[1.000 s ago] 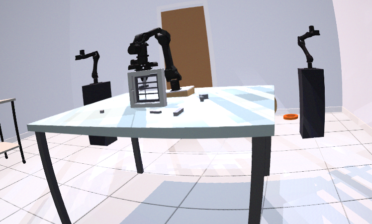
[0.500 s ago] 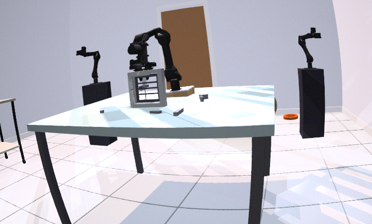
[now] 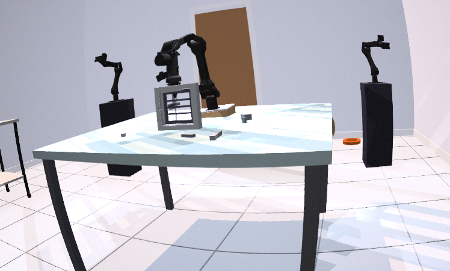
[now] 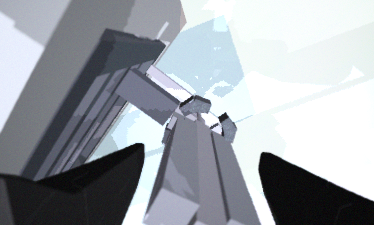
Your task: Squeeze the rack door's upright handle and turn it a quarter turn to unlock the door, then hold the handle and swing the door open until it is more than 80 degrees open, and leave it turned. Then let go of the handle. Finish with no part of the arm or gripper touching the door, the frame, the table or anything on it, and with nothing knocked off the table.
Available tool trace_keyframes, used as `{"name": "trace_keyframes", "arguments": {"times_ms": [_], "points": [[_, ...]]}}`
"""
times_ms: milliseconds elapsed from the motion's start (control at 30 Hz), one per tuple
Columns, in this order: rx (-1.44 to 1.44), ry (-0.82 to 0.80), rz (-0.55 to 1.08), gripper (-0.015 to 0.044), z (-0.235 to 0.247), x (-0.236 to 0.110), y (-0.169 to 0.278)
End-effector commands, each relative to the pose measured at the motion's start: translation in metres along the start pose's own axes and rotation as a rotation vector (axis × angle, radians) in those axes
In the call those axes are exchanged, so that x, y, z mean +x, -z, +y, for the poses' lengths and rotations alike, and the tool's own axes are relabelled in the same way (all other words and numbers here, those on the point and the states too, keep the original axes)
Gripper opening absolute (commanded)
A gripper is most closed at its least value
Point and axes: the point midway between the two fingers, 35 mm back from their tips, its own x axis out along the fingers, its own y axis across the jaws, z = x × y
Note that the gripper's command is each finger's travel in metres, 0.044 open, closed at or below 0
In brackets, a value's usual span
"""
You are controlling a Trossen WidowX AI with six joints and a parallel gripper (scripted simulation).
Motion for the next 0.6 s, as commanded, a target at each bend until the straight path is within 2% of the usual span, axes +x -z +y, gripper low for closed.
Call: {"name": "trace_keyframes", "arguments": {"times_ms": [0, 567], "points": [[-0.18, -0.004, 0.001, 0.028, 0.0008, 0.0, 0.0001], [-1.022, -0.004, -0.001, 0.028, 0.0008, 0.0, 0.0001]]}}
